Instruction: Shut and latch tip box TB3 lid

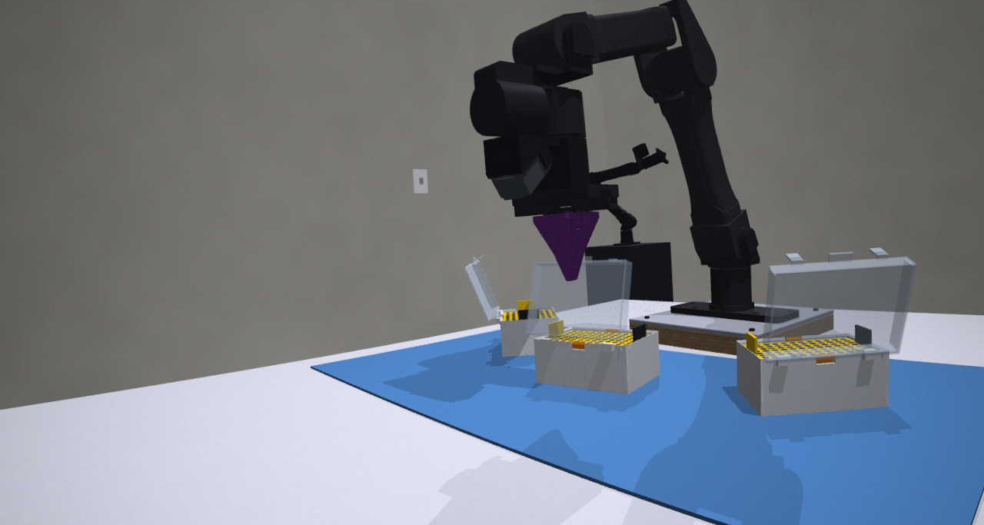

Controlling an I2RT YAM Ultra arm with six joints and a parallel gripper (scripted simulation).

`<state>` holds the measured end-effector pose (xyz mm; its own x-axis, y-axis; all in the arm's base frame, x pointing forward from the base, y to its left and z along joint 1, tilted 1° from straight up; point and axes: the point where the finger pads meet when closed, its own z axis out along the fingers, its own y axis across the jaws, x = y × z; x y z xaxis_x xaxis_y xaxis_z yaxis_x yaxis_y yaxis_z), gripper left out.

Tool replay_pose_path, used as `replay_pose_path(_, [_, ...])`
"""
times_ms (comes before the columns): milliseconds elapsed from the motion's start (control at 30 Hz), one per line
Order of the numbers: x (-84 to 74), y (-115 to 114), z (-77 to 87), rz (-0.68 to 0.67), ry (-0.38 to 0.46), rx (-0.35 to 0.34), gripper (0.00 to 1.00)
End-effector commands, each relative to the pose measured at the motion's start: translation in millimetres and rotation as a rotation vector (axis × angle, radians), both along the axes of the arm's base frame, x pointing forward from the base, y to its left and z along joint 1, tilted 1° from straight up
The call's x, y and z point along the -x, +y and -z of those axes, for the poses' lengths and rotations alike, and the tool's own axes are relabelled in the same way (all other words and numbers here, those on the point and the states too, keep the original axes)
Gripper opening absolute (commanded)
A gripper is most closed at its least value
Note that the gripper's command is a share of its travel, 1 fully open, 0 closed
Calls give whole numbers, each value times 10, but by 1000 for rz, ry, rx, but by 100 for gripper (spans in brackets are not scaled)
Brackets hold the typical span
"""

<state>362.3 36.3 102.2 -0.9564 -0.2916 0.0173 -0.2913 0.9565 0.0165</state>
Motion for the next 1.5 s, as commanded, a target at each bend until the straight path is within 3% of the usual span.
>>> replay_pose_path(0, [-13,-5,-76,0,-34,-3,0])
replay_pose_path(700, [201,-70,-103,0,-33,-3,0])
replay_pose_path(1467, [201,-70,-103,0,-33,-3,0])
